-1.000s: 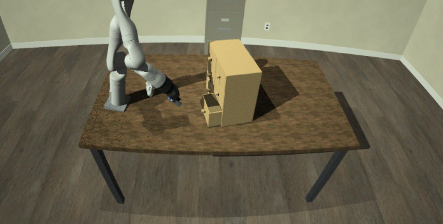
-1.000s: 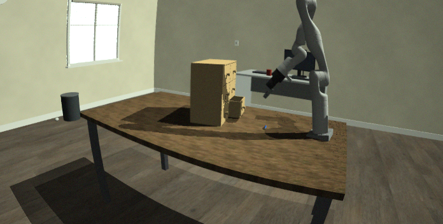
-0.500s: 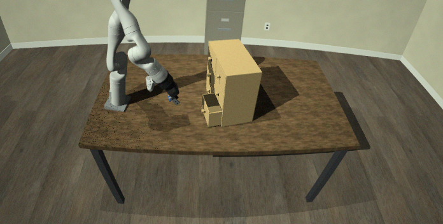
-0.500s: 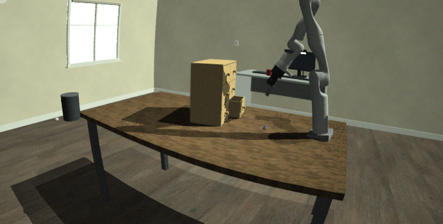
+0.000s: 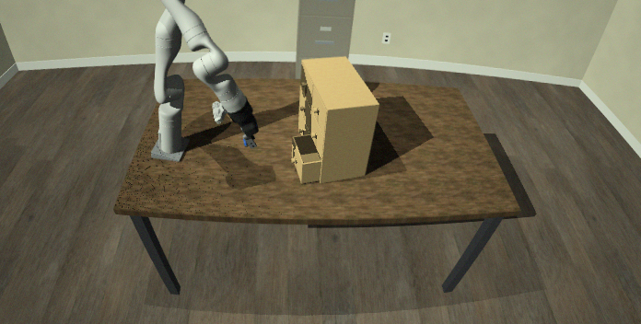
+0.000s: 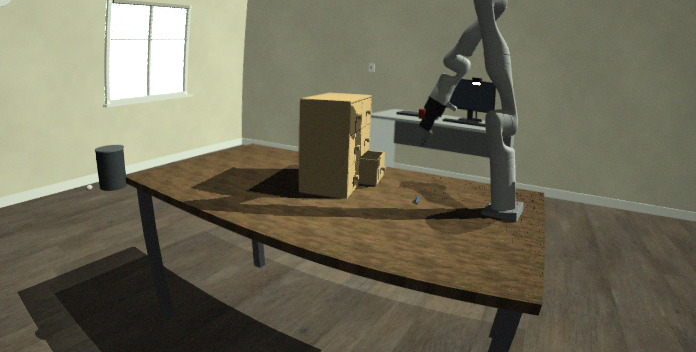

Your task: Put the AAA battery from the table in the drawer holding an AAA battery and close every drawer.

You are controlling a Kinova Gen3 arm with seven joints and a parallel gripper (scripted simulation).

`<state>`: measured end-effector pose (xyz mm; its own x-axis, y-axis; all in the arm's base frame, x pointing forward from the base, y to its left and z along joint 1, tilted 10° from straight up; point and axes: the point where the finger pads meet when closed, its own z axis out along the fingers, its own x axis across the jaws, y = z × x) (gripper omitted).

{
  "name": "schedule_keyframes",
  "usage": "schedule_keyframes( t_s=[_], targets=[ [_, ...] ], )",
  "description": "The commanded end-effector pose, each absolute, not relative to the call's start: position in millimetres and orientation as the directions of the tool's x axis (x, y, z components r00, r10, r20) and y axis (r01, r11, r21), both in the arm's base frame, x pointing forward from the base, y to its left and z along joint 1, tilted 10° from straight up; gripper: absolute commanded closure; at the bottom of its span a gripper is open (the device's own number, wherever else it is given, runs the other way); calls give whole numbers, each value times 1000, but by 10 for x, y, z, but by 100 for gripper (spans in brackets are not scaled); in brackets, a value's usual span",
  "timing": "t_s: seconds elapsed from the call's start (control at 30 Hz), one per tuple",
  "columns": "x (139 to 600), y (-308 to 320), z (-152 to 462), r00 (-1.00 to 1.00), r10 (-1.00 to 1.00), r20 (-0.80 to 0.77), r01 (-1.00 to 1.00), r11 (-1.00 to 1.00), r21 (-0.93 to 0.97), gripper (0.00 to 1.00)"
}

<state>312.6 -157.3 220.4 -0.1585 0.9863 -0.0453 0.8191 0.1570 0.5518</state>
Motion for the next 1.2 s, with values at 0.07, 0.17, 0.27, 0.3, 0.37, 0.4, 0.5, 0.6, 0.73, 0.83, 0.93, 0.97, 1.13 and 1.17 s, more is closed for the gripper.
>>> schedule_keyframes(
  t_s=[0.07, 0.17, 0.27, 0.3, 0.37, 0.4, 0.5, 0.6, 0.73, 0.83, 0.93, 0.97, 1.13, 1.17],
  targets=[
    [3123, -1588, 2304, -162, 985, -58, 838, 168, 519, 33],
    [3088, -1591, 2340, -160, 985, -59, 856, 169, 488, 33],
    [3052, -1593, 2376, -160, 985, -59, 874, 169, 456, 33],
    [3039, -1596, 2389, -159, 986, -60, 879, 169, 445, 33],
    [3027, -1596, 2401, -158, 986, -60, 885, 169, 434, 33],
    [3027, -1596, 2401, -158, 986, -60, 885, 169, 434, 33],
    [2989, -1600, 2439, -157, 986, -61, 901, 168, 400, 33],
    [2952, -1602, 2476, -156, 986, -61, 916, 168, 365, 33],
    [2904, -1606, 2525, -155, 986, -62, 933, 166, 319, 33],
    [2870, -1609, 2559, -154, 986, -62, 944, 165, 287, 33],
    [2849, -1612, 2581, -153, 986, -63, 950, 164, 267, 33],
    [2849, -1612, 2581, -153, 986, -63, 950, 164, 267, 33],
    [2804, -1616, 2626, -152, 986, -64, 961, 162, 223, 33],
    [2797, -1617, 2633, -151, 986, -64, 963, 162, 216, 33]
  ],
)
